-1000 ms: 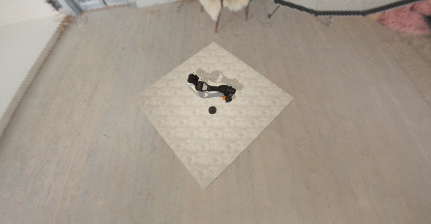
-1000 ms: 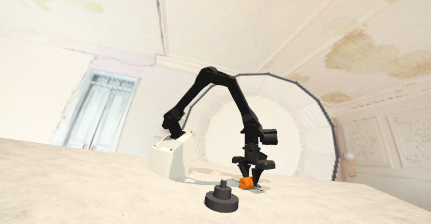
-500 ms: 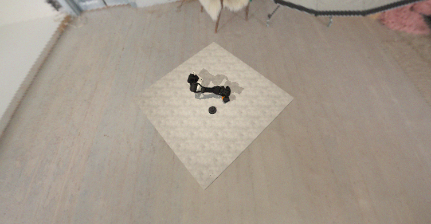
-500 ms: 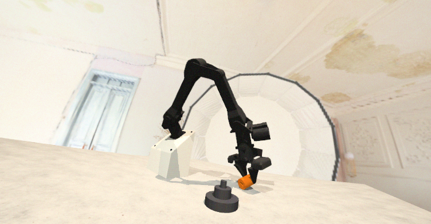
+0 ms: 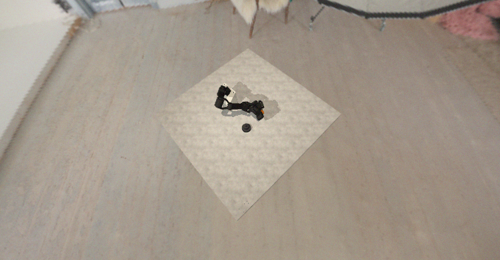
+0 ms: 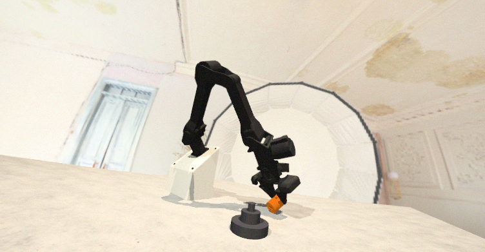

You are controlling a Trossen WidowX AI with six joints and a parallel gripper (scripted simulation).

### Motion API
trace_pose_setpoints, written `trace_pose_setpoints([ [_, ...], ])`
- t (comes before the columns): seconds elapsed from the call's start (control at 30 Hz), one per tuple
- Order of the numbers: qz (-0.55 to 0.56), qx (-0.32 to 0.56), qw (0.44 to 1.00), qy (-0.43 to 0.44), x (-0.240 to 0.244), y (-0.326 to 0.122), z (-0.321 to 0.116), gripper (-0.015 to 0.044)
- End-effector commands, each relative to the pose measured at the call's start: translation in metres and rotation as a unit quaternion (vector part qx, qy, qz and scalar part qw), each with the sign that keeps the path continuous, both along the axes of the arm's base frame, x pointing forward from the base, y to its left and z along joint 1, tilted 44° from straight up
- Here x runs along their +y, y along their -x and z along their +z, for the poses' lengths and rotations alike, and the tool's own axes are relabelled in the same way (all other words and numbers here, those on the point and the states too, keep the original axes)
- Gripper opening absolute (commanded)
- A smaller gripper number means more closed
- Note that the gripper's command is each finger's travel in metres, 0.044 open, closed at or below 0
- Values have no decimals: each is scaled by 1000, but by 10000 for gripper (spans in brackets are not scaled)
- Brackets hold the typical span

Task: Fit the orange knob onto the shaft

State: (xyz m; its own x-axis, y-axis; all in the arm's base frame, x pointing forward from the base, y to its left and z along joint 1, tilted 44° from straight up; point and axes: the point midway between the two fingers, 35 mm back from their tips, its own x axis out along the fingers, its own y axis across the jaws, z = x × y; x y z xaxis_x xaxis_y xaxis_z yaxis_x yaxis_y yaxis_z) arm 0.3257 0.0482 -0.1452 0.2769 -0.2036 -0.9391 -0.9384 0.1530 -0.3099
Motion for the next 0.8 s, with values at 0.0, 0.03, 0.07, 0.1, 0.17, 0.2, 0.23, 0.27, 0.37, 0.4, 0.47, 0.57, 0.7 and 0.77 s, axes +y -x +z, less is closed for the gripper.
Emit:
trace_pose_setpoints([
  [0.0, 13, -4, 999, -31, -3, 3, 3, 179],
  [0.03, 15, -5, 999, -38, -4, 3, 4, 179],
  [0.07, 17, -6, 999, -45, -4, 3, 4, 179],
  [0.1, 20, -7, 998, -52, -5, 4, 5, 179],
  [0.17, 24, -9, 998, -66, -6, 4, 6, 179],
  [0.2, 27, -10, 997, -72, -7, 5, 7, 179],
  [0.23, 29, -11, 996, -79, -8, 5, 8, 179],
  [0.27, 31, -12, 996, -86, -8, 5, 8, 179],
  [0.37, 38, -15, 994, -106, -10, 6, 10, 179],
  [0.4, 40, -16, 993, -113, -11, 7, 10, 179],
  [0.47, 44, -18, 991, -126, -13, 7, 12, 179],
  [0.57, 51, -21, 988, -146, -15, 8, 13, 179],
  [0.7, 60, -24, 983, -172, -18, 10, 15, 179],
  [0.77, 64, -26, 980, -184, -19, 10, 16, 179],
])
